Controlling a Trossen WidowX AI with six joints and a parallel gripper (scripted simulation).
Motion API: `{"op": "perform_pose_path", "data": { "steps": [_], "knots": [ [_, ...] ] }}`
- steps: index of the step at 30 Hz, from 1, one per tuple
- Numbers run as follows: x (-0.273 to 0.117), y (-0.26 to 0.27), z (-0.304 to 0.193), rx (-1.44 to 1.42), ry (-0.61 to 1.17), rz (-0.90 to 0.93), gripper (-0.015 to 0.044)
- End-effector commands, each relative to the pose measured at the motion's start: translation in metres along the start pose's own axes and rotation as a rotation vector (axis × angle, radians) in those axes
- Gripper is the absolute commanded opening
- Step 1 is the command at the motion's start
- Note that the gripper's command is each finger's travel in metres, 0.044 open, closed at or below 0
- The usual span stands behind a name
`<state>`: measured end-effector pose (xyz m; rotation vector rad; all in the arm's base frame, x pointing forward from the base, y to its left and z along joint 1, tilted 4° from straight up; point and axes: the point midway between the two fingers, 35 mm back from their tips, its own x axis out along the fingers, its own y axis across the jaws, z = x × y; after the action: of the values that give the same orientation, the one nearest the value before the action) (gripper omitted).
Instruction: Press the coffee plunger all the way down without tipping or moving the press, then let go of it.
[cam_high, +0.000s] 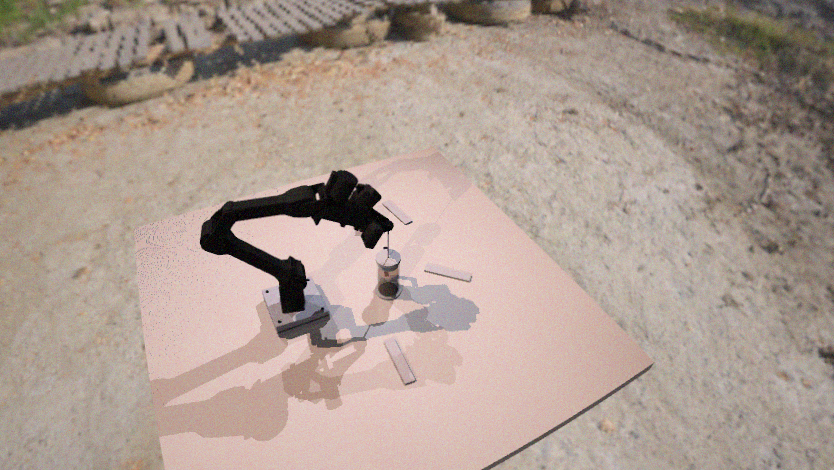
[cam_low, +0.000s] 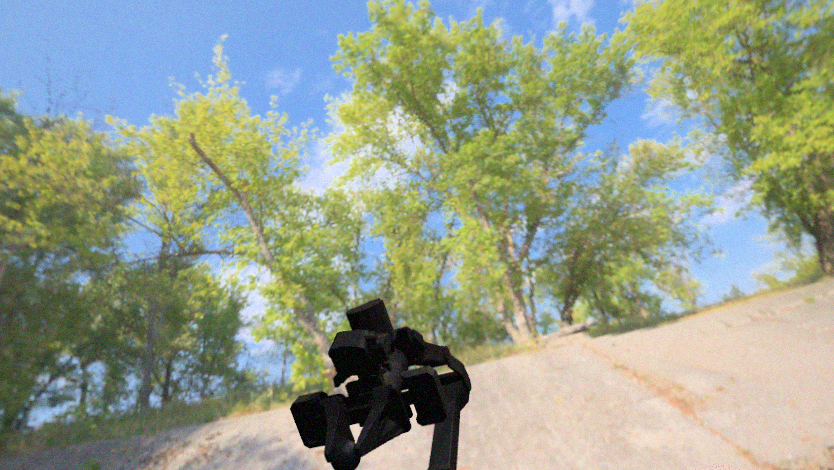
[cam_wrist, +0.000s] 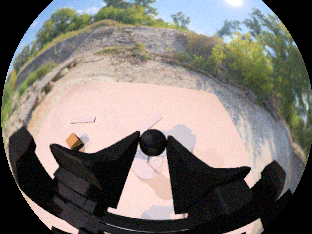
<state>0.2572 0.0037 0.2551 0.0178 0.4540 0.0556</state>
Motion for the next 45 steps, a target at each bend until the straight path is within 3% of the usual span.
{"op": "perform_pose_path", "data": {
  "steps": [1, 45],
  "knots": [
    [0.002, 0.0, -0.003, 0.004, 0.0, -0.001, 0.012],
    [0.046, 0.0, -0.06, 0.004, -0.001, -0.001, 0.012]
  ]
}}
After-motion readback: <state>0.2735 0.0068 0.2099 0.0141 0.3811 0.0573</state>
